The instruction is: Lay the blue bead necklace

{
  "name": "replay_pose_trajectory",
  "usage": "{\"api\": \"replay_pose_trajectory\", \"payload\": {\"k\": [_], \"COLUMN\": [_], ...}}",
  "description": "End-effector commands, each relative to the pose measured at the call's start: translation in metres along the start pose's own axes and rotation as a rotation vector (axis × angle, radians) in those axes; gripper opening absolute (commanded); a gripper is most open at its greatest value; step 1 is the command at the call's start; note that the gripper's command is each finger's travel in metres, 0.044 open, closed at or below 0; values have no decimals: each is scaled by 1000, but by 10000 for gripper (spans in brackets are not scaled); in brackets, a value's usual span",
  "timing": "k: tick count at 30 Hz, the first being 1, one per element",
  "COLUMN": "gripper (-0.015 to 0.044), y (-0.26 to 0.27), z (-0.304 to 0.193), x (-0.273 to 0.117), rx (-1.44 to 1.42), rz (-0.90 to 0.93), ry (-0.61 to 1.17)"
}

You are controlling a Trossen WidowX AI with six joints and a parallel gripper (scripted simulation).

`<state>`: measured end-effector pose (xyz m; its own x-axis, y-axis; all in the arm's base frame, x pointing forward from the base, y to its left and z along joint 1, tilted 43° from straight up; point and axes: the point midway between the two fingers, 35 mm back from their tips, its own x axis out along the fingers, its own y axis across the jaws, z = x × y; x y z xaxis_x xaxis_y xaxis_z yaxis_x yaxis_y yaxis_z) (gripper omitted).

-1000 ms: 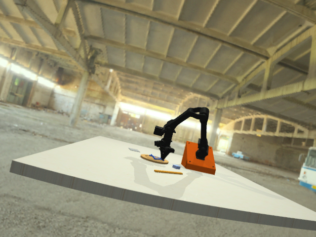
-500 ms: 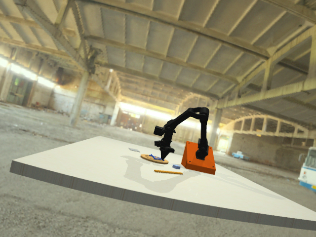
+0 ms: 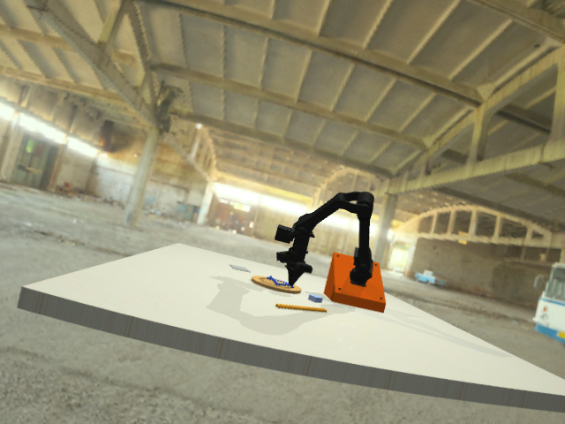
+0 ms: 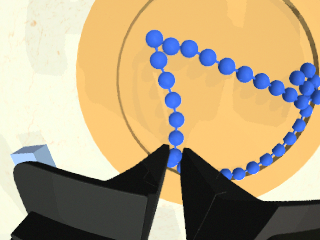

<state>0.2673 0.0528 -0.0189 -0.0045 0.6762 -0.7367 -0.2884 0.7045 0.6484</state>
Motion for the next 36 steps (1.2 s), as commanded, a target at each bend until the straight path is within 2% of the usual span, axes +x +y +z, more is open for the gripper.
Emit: {"api": "replay_pose_trajectory", "payload": {"k": [1,27,36], "gripper": [0,0,236], "y": [0,12,11], "z": [0,-5,-3], "x": [-5,3,0], "rx": [0,0,-7], "rz": [2,3,-4], "ry": [-1,-1,-7]}}
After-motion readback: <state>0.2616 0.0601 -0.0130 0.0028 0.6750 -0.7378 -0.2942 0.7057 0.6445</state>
